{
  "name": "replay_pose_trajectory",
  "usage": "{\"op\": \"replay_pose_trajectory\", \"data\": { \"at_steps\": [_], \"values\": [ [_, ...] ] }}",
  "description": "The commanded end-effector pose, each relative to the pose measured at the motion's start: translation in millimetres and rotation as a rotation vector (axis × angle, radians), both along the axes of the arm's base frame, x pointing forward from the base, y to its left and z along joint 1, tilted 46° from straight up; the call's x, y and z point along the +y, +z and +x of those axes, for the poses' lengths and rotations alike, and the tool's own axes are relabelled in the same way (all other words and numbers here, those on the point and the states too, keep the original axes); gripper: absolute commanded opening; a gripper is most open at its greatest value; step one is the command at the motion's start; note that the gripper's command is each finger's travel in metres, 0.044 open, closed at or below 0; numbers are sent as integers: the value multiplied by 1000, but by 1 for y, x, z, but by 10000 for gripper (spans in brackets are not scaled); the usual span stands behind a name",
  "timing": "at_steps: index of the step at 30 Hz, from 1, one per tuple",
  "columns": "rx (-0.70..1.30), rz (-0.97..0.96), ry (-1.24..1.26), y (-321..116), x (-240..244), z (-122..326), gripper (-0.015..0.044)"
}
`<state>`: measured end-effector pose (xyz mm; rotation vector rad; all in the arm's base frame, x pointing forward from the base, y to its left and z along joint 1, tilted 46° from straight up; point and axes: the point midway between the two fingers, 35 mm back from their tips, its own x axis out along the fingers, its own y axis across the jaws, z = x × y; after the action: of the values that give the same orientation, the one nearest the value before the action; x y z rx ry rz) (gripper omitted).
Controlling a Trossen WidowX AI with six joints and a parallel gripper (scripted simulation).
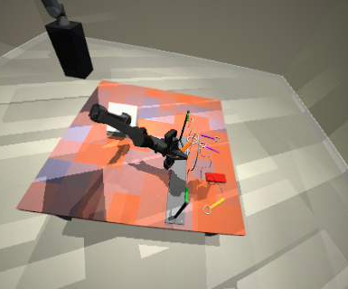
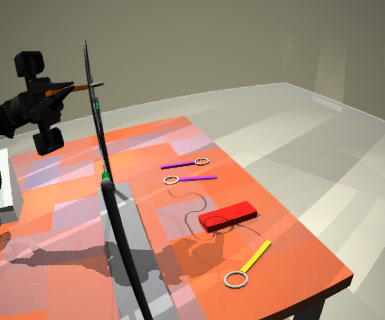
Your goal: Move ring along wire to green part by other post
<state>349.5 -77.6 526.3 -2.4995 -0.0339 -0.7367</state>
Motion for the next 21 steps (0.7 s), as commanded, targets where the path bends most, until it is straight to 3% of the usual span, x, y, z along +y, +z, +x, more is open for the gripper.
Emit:
{"op": "replay_pose_trajectory", "data": {
  "at_steps": [1, 21],
  "values": [
    [-5, -60, 1, 1, 3, 0, -150],
    [-19, -301, -10, 4, 9, -1, -150]
  ]
}}
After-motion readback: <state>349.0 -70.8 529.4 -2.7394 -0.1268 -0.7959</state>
